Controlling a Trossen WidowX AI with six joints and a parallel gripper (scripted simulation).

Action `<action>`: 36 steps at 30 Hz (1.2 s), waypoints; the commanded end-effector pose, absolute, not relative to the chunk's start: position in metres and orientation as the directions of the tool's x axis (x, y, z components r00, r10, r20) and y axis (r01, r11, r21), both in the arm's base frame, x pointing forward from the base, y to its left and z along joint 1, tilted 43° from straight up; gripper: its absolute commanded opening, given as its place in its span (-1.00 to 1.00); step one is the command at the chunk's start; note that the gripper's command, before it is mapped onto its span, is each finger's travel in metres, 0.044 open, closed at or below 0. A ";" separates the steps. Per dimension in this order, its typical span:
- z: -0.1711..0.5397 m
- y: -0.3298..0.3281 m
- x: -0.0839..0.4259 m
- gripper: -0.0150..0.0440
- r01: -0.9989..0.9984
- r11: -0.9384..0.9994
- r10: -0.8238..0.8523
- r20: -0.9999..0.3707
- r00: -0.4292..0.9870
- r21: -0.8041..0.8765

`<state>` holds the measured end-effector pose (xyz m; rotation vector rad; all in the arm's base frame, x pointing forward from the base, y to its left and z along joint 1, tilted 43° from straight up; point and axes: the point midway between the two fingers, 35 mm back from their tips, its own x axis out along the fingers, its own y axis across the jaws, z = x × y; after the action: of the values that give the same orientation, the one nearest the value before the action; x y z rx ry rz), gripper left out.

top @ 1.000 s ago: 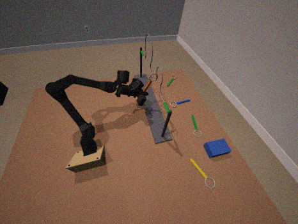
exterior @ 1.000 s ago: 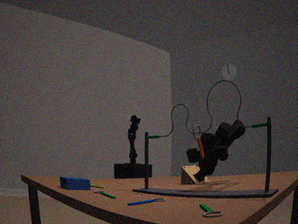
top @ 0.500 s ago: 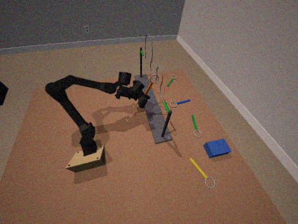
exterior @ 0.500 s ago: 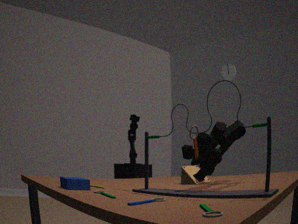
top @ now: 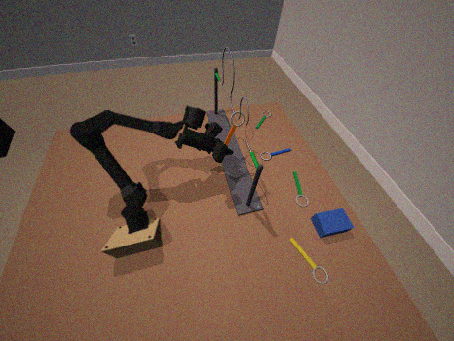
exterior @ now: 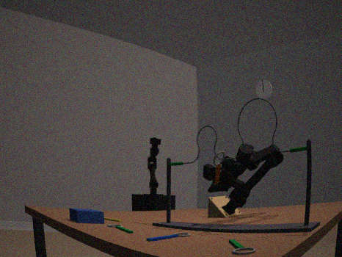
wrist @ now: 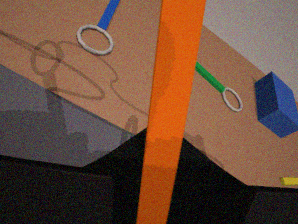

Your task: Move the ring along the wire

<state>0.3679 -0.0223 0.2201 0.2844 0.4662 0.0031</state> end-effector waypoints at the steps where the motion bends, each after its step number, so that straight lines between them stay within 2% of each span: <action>1: 0.218 -0.039 0.365 -1.00 0.069 0.984 0.015 -0.465 0.885 0.164; 17: 0.223 -0.098 0.354 -1.00 0.070 0.970 -0.179 -0.496 0.849 -0.231; 36: 0.256 -0.155 0.344 -1.00 0.035 0.778 -0.390 -0.438 0.810 -0.627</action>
<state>0.3451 -0.1453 0.2453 -0.5686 0.5873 -0.2203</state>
